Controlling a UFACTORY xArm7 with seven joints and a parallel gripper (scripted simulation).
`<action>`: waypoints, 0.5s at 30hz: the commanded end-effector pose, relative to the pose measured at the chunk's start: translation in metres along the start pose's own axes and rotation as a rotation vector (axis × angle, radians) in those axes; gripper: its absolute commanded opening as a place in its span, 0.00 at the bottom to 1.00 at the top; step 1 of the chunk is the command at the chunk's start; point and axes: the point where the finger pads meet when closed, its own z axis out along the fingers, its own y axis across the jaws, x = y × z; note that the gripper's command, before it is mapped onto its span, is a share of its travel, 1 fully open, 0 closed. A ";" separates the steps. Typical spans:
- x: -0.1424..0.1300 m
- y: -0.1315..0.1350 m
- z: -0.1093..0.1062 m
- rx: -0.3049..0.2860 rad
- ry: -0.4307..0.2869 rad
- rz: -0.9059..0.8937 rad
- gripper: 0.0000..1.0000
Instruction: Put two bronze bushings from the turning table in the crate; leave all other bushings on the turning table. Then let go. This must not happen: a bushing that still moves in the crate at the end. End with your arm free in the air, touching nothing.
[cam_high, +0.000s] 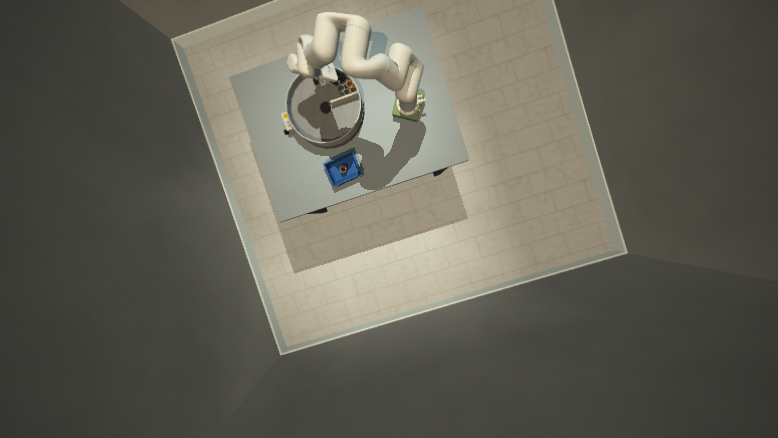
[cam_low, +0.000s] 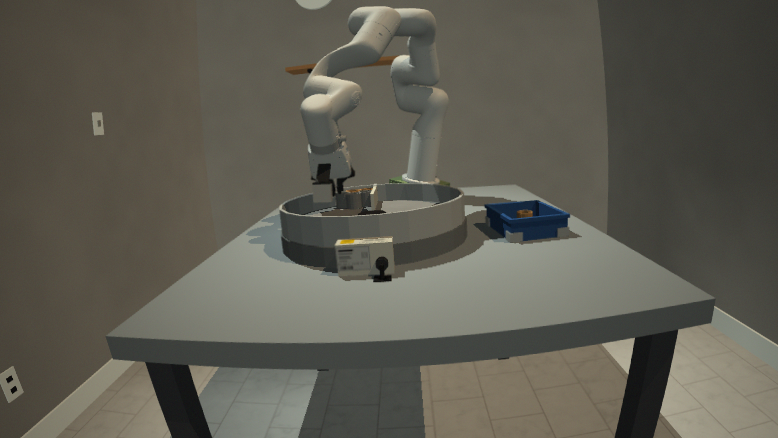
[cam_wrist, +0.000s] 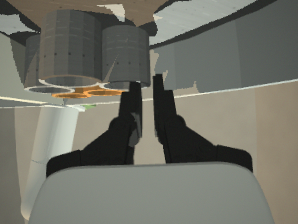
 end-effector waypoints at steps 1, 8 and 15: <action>0.000 0.001 -0.002 -0.002 0.003 0.002 0.10; 0.000 0.001 -0.002 -0.002 0.003 0.002 0.00; 0.000 0.001 -0.002 -0.002 0.003 0.002 0.00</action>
